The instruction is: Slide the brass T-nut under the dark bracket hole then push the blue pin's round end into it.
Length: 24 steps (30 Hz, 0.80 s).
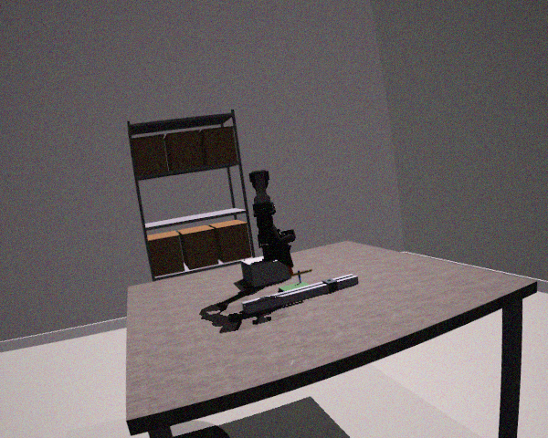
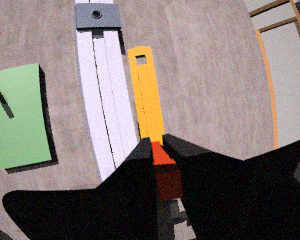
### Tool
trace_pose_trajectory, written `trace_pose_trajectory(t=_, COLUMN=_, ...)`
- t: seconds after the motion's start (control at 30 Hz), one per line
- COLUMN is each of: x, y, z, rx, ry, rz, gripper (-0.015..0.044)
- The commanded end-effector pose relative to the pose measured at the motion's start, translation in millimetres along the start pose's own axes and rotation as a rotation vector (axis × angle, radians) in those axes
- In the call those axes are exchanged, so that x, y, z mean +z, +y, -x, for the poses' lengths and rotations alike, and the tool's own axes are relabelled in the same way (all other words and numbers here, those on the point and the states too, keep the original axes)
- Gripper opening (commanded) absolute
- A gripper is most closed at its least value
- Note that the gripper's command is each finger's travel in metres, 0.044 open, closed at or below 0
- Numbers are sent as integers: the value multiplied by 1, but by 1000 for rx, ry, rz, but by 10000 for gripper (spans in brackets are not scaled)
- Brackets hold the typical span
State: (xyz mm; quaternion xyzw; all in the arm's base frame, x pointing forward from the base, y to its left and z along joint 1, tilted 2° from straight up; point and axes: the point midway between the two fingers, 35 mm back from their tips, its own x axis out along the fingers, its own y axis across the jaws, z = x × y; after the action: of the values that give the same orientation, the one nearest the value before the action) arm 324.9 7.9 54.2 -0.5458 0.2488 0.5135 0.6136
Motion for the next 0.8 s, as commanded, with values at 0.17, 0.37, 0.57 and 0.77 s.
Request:
trace_pose_trajectory(t=0.17, x=0, y=0, z=2, rx=-38, ry=-3, rz=14, gripper=-150)
trace_pose_trajectory(t=0.37, x=1, y=1, z=2, rx=-57, ry=-3, rz=20, gripper=-150)
trace_pose_trajectory(t=0.57, x=1, y=3, z=2, rx=-77, ry=-3, rz=26, gripper=-150)
trace_pose_trajectory(t=0.77, x=1, y=4, z=3, rx=-96, ry=-3, rz=33, gripper=-150)
